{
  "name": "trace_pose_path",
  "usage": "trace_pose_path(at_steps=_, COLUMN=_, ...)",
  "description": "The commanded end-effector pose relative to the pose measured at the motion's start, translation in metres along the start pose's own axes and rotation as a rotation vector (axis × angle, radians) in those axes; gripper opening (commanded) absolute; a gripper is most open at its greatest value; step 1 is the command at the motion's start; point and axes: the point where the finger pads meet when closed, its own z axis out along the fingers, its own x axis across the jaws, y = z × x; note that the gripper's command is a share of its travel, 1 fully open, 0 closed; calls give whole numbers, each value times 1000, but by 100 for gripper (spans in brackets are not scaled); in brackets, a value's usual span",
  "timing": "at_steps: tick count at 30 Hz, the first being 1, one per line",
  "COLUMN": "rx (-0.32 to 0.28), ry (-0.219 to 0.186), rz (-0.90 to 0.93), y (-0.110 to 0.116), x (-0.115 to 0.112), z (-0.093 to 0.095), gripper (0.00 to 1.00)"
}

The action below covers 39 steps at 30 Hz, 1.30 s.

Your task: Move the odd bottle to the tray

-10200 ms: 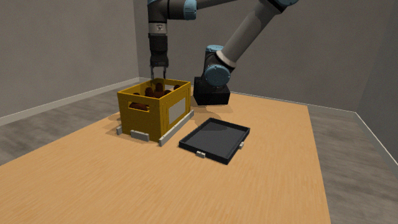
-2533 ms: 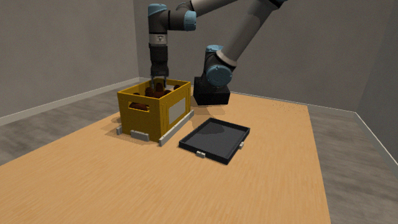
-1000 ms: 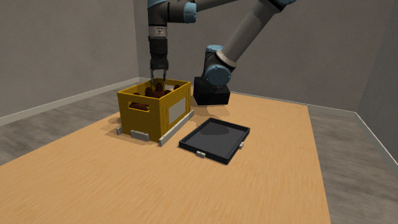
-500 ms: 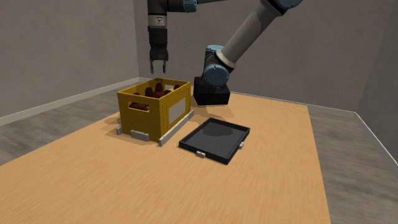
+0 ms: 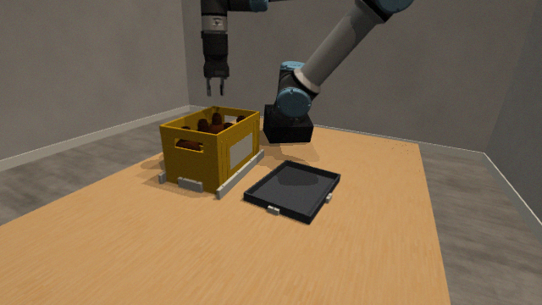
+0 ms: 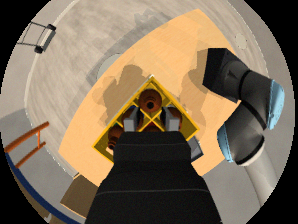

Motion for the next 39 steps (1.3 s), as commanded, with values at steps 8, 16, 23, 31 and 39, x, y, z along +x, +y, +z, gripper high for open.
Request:
trace_pose_path(at_steps=8, rx=0, ry=-1, rz=0, y=0, x=0, z=-1, gripper=0)
trace_pose_path(at_steps=16, rx=0, ry=-1, rz=0, y=0, x=0, z=-1, gripper=0)
trace_pose_path(at_steps=23, rx=0, ry=-1, rz=0, y=0, x=0, z=-1, gripper=0)
trace_pose_path(at_steps=31, rx=0, ry=-1, rz=0, y=1, x=1, z=-1, gripper=0)
trace_pose_path(at_steps=39, rx=0, ry=-1, rz=0, y=45, x=50, z=-2, gripper=0)
